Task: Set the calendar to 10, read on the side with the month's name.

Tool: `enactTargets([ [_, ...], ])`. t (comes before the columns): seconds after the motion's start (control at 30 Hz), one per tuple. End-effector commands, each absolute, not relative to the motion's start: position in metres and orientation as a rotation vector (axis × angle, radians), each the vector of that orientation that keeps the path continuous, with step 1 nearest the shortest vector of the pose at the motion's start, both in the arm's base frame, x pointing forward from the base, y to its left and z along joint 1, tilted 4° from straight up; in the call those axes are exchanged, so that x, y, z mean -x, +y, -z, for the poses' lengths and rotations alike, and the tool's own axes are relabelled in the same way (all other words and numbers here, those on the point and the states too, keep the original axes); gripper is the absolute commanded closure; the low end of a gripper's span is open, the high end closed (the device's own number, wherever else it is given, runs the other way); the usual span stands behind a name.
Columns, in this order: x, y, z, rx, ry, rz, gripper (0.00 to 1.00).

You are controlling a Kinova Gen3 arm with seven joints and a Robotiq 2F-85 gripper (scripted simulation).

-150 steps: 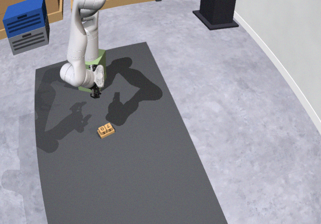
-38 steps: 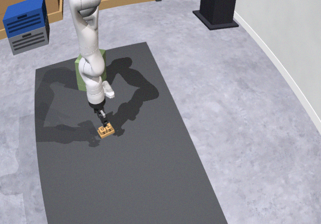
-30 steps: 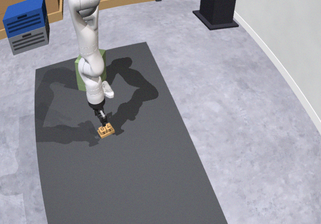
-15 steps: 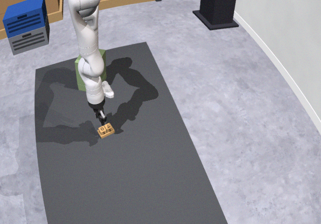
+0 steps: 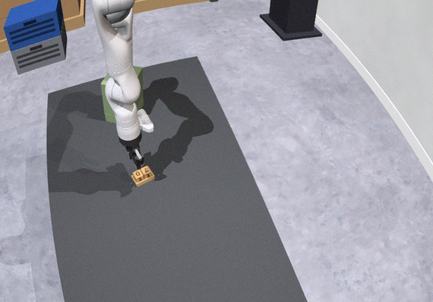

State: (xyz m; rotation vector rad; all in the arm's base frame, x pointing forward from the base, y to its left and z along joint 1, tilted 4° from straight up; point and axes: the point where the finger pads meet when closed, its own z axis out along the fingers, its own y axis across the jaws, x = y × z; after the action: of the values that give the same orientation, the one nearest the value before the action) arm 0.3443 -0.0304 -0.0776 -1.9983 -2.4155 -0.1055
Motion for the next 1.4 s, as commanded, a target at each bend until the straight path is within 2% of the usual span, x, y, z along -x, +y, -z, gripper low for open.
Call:
enactTargets([
  [0.0,-0.343,-0.031,0.078,1.985,-2.428,0.103,0.54],
  [1.37,-0.347,-0.029,0.116,1.988,-2.43,0.106,0.54],
])
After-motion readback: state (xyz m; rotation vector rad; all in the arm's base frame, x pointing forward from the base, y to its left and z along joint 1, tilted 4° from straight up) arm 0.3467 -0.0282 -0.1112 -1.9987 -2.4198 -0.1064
